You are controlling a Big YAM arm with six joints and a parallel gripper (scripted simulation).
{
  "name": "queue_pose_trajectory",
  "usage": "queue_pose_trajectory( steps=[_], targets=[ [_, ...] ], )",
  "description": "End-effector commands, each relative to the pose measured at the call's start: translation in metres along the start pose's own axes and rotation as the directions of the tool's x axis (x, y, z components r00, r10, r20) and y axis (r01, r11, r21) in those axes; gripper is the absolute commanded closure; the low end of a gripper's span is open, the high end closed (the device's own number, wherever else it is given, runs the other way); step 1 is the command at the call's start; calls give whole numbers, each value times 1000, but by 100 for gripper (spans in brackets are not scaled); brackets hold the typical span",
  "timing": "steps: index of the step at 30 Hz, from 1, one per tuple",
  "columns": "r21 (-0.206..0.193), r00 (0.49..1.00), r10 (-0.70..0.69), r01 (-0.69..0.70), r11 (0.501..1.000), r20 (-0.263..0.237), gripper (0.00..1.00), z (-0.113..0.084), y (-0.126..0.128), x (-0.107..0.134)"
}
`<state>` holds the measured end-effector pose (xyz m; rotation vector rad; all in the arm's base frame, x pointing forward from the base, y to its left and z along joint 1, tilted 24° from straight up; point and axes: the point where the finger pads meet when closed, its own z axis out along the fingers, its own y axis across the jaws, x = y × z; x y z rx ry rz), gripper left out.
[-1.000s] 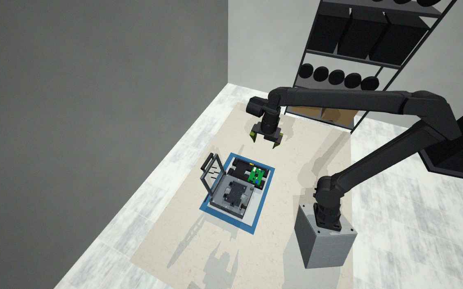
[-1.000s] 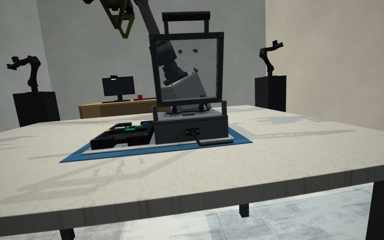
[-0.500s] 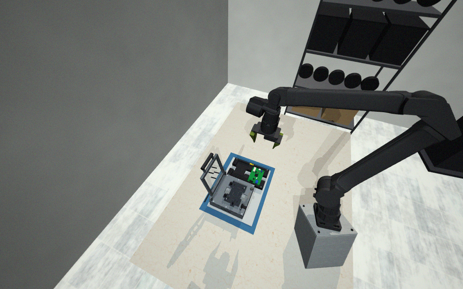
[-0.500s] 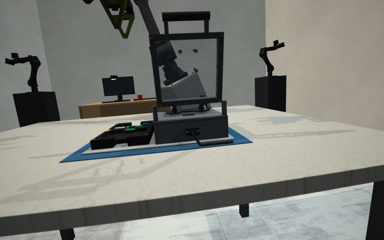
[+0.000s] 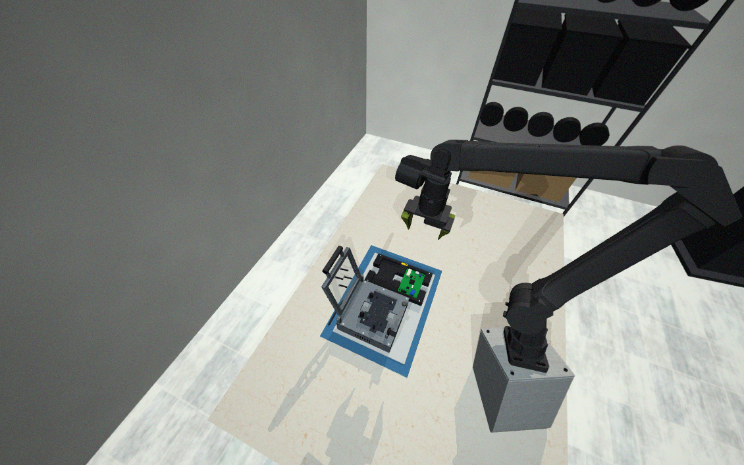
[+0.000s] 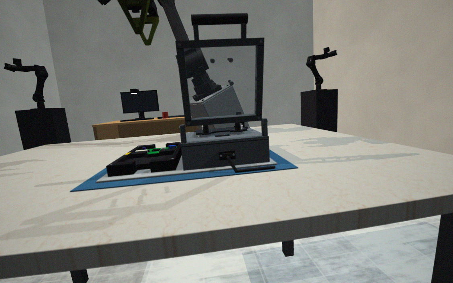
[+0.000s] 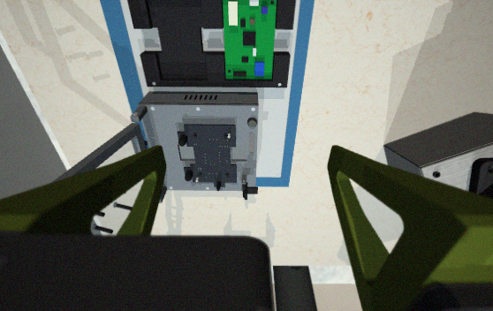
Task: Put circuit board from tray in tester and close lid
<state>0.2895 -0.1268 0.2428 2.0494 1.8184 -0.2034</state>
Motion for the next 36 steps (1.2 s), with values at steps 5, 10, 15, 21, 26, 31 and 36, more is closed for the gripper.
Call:
queue_pose_trajectory(
  steps=[5,10,15,21,26,31,36],
  targets=[
    [13,1000,15,-15,1000,3,8,1,-5,-5],
    [7,1000,11,-11,1000,3,8,6,-2,-5],
    [5,1000,8,-8,1000,3,8,13,0,-5],
    [4,1000,7,-7,1000,3,8,26,0,-4],
    [4,1000,6,-6,1000,3,8,42,0,-4],
    [4,1000,6,-6,1000,3,8,63,0,-4],
    [4,1000,5,-5,1000,3,8,76,0,-5]
  ],
)
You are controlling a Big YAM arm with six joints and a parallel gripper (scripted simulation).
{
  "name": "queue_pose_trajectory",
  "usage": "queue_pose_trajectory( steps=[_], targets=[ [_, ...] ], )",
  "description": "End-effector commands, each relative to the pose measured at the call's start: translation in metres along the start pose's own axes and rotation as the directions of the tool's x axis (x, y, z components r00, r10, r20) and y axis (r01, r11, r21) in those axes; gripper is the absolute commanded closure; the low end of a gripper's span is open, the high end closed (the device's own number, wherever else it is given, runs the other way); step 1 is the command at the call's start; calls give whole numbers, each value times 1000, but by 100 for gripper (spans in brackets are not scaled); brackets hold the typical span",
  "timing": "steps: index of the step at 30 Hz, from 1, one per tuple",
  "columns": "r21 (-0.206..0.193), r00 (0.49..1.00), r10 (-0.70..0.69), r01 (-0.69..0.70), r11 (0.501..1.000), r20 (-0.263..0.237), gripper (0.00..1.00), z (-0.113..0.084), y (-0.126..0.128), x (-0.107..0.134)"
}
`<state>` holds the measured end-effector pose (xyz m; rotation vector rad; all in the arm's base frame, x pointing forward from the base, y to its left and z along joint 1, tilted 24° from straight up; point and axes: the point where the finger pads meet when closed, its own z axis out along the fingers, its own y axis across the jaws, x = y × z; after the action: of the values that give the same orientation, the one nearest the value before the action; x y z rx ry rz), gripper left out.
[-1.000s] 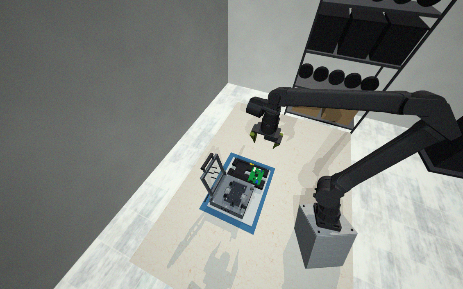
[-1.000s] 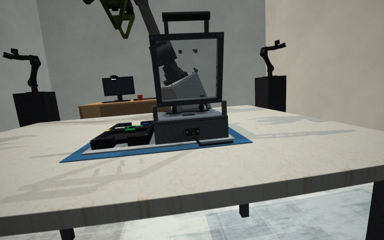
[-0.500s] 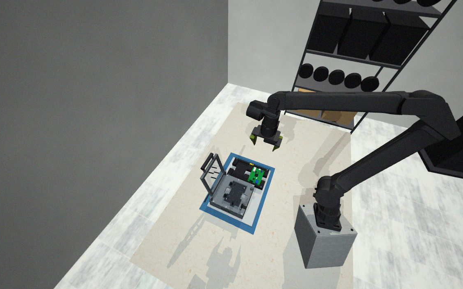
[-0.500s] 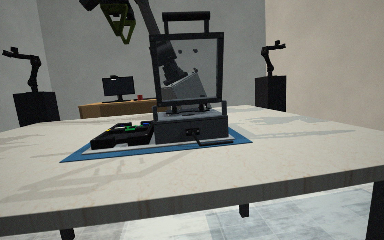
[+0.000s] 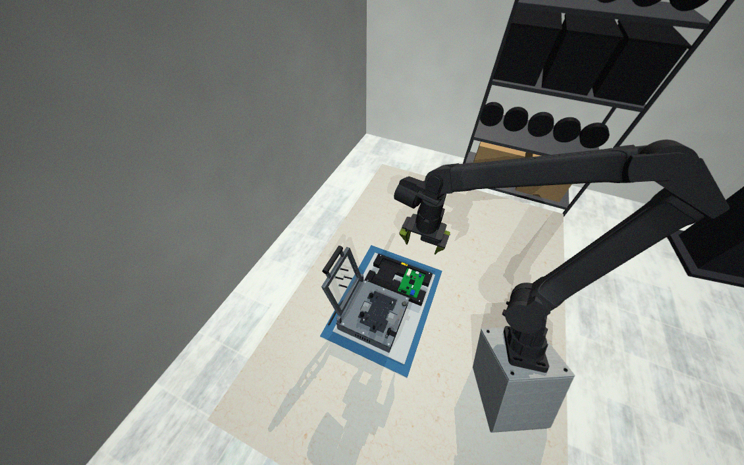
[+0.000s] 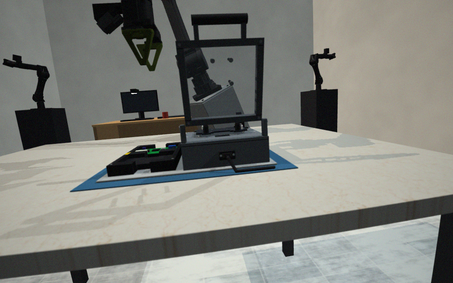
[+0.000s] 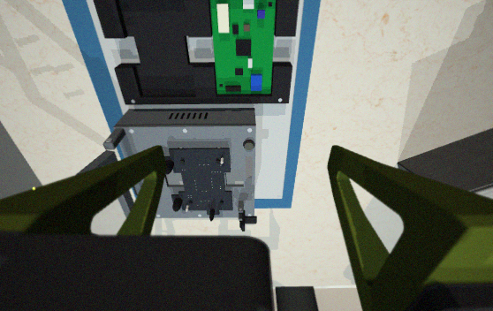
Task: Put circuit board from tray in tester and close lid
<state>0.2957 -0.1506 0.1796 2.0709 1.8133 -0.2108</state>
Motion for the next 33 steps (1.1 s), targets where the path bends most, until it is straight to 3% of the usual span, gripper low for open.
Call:
queue_pose_trajectory(
  steps=[1,12,14,29,33],
  targets=[
    [-12,1000,-5,5,1000,7,8,13,4,-6],
    [-11,1000,-6,6,1000,7,8,69,4,-6],
    [-11,1000,-6,6,1000,7,8,69,4,-6],
    [-9,1000,-6,6,1000,7,8,135,3,-7],
    [-11,1000,-6,6,1000,8,8,141,4,-7]
  ],
)
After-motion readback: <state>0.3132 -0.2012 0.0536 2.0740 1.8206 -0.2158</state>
